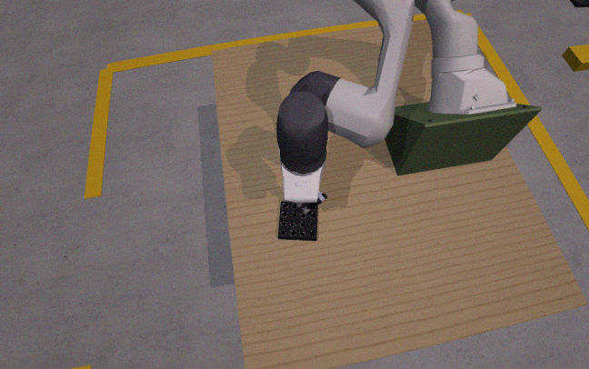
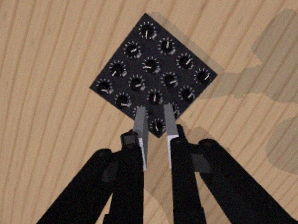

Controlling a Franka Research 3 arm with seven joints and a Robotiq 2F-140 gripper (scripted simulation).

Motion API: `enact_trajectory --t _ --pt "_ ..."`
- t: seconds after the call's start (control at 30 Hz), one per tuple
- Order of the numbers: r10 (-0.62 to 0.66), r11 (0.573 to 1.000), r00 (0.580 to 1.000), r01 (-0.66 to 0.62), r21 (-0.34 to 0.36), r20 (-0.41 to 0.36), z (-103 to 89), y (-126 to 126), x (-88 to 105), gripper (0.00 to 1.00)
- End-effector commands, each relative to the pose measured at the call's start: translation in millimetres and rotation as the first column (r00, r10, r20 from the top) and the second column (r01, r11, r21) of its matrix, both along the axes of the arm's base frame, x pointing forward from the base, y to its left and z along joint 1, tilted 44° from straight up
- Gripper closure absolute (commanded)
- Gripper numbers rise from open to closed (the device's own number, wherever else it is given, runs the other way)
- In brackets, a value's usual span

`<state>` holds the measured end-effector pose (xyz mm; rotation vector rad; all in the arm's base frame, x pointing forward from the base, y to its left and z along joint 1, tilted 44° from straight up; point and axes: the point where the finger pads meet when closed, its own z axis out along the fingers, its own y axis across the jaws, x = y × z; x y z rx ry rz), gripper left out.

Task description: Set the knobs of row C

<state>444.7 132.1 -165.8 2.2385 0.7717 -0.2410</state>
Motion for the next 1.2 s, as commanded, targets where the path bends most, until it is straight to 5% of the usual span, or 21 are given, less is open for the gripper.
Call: enact_trajectory --t 0.0,0.53,1.1,1.17 --pt "-0.108 0.994 0.988 0.106 0.022 0.111 -1.1 1.7 -0.7 0.88" --pt "-0.282 0.959 0.918 0.272 0.074 0.279 1.8 4.9 0.5 0.88" --pt "-0.471 0.880 0.757 0.441 0.178 0.453 6.1 9.8 3.2 0.88" --pt "-0.508 0.858 0.713 0.472 0.205 0.484 7.2 11.1 3.9 0.88"
